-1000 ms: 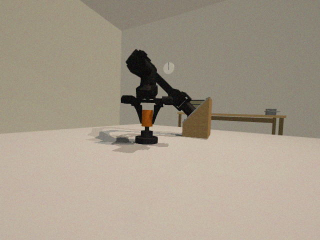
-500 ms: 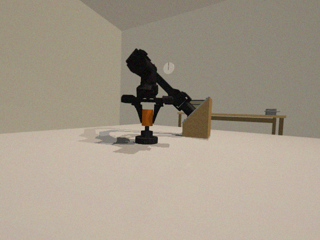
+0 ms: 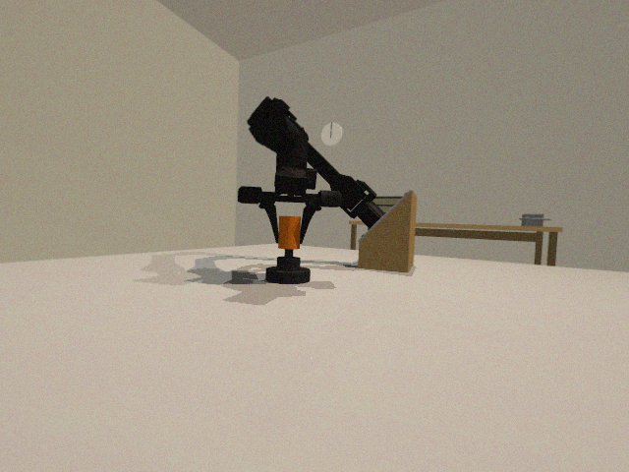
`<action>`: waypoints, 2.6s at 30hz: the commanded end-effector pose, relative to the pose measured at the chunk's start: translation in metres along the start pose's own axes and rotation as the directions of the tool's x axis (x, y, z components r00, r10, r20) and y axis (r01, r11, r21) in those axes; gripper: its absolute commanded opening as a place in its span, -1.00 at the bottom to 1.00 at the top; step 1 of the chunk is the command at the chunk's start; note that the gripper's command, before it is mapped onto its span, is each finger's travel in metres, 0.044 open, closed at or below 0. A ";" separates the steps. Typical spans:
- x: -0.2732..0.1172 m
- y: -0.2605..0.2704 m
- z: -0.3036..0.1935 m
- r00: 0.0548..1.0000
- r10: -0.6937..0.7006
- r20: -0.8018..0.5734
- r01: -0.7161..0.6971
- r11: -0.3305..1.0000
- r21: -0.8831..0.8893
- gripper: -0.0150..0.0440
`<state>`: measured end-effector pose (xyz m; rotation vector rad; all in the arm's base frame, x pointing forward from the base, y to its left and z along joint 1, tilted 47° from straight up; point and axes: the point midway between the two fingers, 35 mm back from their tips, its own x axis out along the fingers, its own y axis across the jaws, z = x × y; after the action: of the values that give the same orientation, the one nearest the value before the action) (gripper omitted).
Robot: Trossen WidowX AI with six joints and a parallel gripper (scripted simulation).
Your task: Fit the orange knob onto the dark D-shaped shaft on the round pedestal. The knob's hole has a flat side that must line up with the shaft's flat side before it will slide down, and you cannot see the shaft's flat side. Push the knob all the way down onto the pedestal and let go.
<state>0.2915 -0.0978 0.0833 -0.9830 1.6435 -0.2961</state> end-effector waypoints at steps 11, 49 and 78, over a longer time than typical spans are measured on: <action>-0.003 0.000 0.000 1.000 -0.003 0.000 0.003 1.000 -0.007 -0.49; -0.003 -0.001 0.000 1.000 -0.003 0.000 0.002 0.933 -0.359 -0.49; -0.004 -0.001 0.000 1.000 -0.003 0.000 0.002 0.900 -0.436 -0.49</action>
<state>0.2907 -0.0964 0.0847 -1.3024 1.7475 0.0650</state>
